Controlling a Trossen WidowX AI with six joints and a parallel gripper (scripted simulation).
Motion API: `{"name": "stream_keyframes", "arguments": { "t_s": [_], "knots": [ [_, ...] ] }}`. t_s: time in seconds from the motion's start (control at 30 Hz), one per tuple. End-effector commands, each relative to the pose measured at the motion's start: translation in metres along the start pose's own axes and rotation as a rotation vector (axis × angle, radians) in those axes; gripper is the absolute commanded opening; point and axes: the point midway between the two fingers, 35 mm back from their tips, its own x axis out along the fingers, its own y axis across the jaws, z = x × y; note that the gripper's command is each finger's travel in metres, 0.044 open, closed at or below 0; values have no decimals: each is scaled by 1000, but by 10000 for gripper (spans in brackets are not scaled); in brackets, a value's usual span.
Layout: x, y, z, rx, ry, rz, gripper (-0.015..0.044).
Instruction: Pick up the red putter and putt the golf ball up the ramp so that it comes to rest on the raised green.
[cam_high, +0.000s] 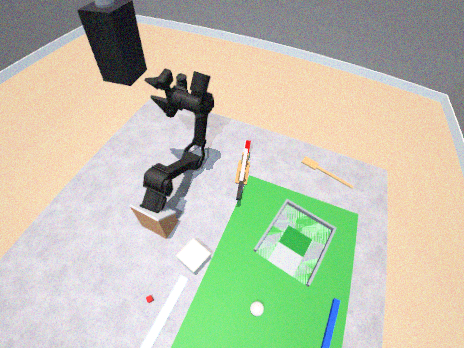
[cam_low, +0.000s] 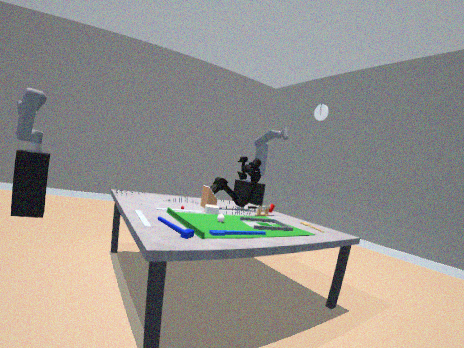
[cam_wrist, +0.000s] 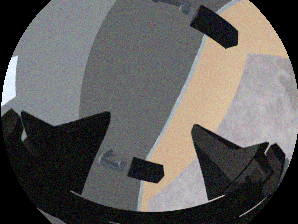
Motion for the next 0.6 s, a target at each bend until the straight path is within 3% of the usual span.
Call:
{"name": "stream_keyframes", "arguments": {
  "t_s": [0.0, 0.23, 0.4, 0.57],
  "knots": [
    [0, 1, -1, -6, 4, 4, 426],
    [1, 32, -25, -203, 123, 156, 440],
    [-16, 91, -76, -565, 297, 468, 440],
    [-59, 135, -130, -935, 418, 841, 440]
  ]
}}
